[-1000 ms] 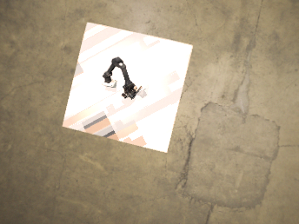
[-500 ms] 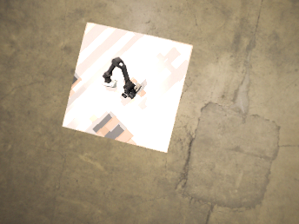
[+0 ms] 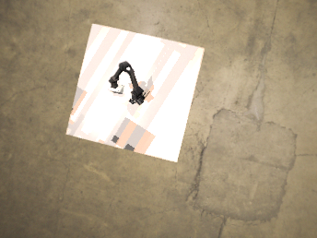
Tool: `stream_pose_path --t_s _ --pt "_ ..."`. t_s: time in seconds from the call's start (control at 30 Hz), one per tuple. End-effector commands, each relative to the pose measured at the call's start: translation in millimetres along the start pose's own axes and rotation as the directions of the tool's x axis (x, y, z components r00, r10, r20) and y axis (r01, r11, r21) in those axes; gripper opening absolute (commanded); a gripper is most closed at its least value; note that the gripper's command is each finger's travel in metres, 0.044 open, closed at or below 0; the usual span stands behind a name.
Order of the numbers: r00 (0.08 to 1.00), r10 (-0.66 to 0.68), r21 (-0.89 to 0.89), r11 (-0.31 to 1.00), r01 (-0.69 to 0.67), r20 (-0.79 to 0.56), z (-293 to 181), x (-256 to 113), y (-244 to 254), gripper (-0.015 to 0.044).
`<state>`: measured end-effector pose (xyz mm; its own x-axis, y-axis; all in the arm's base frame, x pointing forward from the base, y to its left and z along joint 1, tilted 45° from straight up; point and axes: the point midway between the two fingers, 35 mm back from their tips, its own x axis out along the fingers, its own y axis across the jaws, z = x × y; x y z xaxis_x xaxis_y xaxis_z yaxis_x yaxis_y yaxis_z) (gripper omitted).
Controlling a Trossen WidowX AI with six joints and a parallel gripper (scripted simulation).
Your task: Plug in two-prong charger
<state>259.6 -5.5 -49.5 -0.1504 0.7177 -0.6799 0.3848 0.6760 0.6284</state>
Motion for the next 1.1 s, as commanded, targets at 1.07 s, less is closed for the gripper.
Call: stream_pose_path --t_s 1.07 --pt "1.000 -0.002 -0.013 1.000 0.002 0.020 13.8 -0.6 0.8 0.0000"
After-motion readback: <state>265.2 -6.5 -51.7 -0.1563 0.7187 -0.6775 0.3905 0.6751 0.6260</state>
